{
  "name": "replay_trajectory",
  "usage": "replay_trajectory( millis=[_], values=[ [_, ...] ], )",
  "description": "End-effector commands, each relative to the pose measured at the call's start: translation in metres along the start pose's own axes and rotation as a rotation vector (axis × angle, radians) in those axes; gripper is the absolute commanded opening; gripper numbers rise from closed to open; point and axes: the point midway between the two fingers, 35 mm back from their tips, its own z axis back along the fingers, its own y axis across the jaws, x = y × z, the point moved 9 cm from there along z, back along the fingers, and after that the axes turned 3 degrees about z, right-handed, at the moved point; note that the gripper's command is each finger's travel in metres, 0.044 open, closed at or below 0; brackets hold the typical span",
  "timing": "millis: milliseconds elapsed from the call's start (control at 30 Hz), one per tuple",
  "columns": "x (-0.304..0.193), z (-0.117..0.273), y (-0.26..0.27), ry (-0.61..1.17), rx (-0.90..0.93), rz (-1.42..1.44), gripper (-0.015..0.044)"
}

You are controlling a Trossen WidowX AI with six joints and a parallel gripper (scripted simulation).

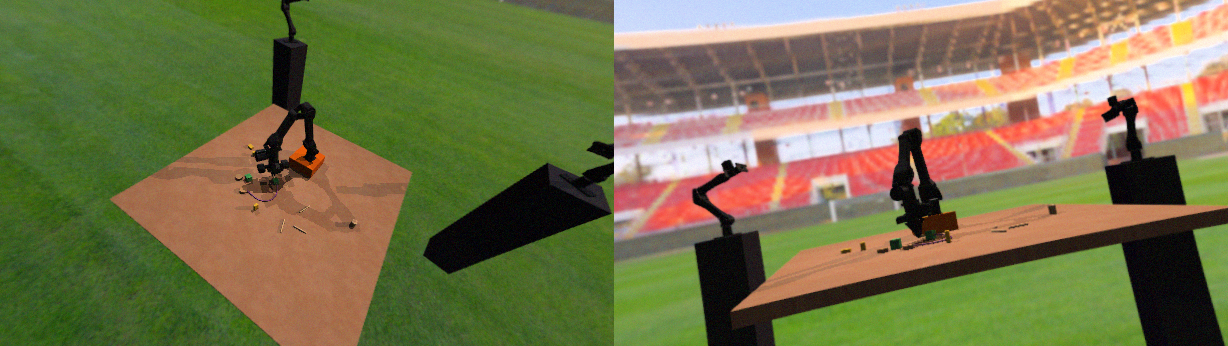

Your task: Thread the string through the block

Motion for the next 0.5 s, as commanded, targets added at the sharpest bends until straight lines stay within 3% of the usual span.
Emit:
replay_trajectory(
  millis=[0,467],
  values=[
    [-0.005,0.001,0.001,-0.003,0.001,0.001,0.0],
    [-0.022,0.002,0.002,-0.001,-0.002,0.002,0.0]
  ],
)
